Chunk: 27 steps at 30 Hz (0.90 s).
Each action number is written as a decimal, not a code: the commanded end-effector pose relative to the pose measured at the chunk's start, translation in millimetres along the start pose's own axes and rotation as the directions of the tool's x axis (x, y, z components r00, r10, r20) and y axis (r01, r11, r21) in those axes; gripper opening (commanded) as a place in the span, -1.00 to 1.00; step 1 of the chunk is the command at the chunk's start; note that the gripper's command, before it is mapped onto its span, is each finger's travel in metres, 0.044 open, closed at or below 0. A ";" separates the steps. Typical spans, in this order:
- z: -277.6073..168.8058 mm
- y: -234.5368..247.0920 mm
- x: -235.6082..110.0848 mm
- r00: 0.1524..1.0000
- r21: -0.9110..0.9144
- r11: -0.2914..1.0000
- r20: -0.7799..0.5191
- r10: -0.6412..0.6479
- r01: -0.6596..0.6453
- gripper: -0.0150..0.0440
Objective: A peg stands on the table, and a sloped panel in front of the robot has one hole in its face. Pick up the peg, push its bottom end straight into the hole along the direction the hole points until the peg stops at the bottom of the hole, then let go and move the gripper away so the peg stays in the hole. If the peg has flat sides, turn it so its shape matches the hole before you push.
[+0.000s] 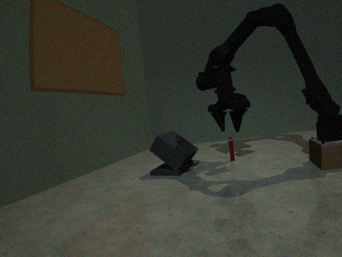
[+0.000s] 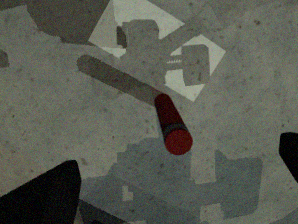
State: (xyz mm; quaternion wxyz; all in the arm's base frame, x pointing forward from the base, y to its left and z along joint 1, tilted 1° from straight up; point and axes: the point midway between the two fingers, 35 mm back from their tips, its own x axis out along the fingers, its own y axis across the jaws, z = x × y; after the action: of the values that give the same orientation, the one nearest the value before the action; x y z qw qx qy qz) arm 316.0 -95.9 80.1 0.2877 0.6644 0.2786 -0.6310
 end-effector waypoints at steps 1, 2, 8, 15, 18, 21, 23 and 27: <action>-3.0 -1.2 0.1 1.000 -0.006 1.000 0.019 -0.001 0.001 1.00; -3.1 -1.1 0.6 1.000 -0.006 1.000 0.019 -0.001 0.001 1.00; -3.2 -0.5 8.7 1.000 -0.006 1.000 0.019 -0.001 0.001 1.00; -3.4 0.1 20.3 1.000 -0.006 1.000 0.019 -0.001 0.001 1.00; -3.4 0.2 25.2 1.000 -0.006 1.000 0.019 -0.001 0.001 1.00; -3.3 0.2 30.1 1.000 -0.006 1.000 0.019 -0.001 0.001 1.00; -3.3 0.2 33.3 1.000 -0.006 1.000 0.019 -0.001 0.001 1.00; -3.1 0.0 39.8 1.000 -0.006 1.000 0.019 -0.001 0.001 1.00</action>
State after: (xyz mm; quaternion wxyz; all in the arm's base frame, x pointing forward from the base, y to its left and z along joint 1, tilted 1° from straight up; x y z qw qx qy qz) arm 322.1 -93.6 48.3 0.2948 0.6599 0.2781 -0.6327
